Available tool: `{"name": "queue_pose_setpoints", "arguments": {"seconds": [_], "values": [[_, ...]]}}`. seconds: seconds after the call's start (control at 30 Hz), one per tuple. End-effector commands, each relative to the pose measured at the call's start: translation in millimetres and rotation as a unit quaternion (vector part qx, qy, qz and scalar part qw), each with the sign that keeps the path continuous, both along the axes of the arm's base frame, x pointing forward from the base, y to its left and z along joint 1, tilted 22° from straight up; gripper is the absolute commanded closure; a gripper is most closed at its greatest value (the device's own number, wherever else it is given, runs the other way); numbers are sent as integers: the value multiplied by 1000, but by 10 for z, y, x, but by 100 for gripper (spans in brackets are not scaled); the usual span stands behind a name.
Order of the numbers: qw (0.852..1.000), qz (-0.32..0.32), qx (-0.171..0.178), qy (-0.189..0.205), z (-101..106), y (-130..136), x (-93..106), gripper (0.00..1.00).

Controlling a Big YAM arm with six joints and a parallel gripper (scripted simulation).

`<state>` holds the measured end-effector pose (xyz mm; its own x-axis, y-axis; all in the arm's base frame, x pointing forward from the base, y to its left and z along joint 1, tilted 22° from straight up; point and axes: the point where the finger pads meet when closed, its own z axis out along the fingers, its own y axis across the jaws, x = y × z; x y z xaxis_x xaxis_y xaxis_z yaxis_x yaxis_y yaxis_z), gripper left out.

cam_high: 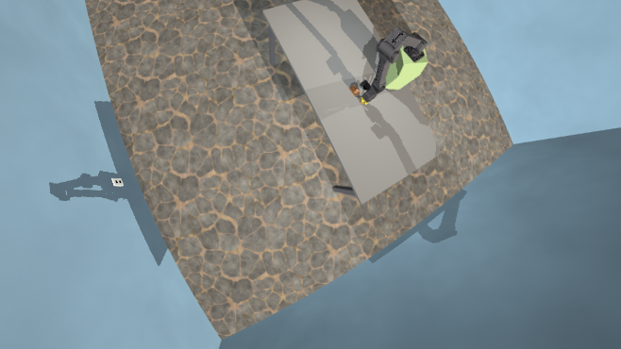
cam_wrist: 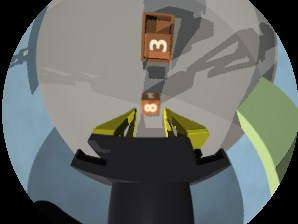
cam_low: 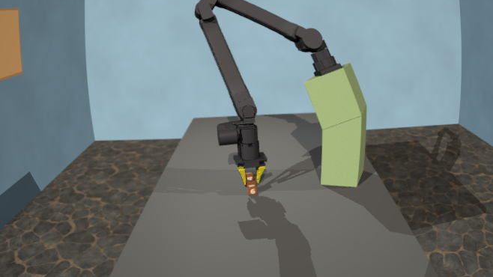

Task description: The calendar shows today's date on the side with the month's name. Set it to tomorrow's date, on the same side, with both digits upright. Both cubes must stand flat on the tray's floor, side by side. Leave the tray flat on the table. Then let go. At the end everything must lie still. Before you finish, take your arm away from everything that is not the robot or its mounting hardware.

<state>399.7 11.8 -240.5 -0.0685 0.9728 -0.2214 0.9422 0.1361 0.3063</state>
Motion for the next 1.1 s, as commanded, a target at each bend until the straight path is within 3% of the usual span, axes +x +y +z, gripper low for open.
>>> {"name": "queue_pose_setpoints", "arguments": {"seconds": [0.0,1.07], "values": [[1000,-1,-3,6,-48,-75,-91,55],[1000,-1,-3,8,-52,-80,-124,55]]}}
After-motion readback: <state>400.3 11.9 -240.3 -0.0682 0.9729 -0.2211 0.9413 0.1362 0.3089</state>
